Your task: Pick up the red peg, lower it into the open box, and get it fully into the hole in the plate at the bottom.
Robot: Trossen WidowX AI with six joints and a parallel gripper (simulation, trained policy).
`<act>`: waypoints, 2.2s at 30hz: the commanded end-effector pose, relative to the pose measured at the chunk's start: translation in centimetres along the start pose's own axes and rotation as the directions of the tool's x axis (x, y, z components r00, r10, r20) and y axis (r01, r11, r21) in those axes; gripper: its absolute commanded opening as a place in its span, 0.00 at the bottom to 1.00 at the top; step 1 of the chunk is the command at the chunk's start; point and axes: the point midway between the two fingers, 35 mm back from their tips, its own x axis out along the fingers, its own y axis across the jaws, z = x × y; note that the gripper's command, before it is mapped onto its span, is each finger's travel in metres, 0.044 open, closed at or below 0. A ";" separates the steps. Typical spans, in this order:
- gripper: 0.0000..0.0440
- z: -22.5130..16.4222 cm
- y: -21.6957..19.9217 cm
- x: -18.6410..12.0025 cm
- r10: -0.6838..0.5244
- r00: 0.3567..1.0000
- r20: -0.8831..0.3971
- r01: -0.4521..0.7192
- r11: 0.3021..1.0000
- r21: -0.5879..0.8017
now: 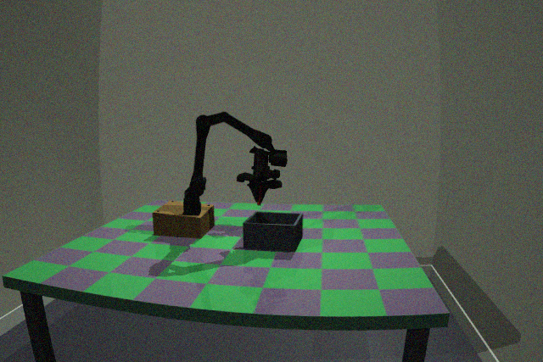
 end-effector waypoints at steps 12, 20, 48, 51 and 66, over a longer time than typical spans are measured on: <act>0.00 6.5 0.0 3.8 0.039 0.999 -0.013 -0.038 0.997 0.069; 0.00 8.6 0.5 6.4 0.085 0.996 -0.039 -0.083 0.996 0.036; 0.78 11.9 3.0 9.5 0.194 0.968 -0.158 -0.213 0.970 -0.115; 0.96 12.8 3.8 9.1 0.219 0.962 -0.166 -0.239 0.965 -0.112; 1.00 16.4 8.8 5.7 0.387 0.909 -0.157 -0.407 0.906 -0.118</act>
